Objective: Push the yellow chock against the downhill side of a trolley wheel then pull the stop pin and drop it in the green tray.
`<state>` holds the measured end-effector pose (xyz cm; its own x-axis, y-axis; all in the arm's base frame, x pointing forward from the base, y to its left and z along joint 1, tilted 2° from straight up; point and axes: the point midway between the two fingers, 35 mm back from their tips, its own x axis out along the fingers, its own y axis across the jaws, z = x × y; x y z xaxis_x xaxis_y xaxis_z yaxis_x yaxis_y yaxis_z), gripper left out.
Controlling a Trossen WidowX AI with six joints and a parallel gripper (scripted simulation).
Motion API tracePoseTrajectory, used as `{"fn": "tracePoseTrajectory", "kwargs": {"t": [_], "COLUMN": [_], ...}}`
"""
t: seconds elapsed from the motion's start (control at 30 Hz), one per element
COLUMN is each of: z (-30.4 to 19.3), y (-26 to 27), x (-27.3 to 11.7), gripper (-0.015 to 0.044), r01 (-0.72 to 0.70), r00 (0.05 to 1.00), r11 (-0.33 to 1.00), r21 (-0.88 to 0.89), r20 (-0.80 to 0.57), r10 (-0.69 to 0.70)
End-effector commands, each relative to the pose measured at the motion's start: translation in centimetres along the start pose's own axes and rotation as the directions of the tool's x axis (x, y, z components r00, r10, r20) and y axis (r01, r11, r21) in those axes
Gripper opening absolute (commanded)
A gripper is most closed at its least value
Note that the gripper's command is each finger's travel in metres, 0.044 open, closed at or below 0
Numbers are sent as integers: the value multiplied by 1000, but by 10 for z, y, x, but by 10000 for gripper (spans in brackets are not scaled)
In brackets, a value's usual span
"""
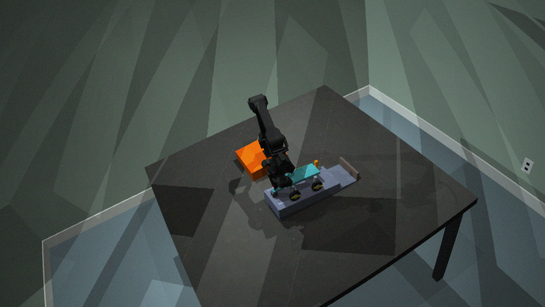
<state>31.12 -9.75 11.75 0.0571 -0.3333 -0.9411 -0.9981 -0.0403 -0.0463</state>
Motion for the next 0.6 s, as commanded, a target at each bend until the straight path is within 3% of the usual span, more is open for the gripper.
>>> {"fn": "tracePoseTrajectory", "kwargs": {"t": [0.0, 0.57], "z": [0, -1], "y": [0, 1], "x": [-1, -11], "gripper": [0, 0], "r01": [1, -1], "r00": [1000, 1000], "r11": [1000, 1000], "r21": [0, -3], "r20": [0, 1], "r10": [-1, 1]}}
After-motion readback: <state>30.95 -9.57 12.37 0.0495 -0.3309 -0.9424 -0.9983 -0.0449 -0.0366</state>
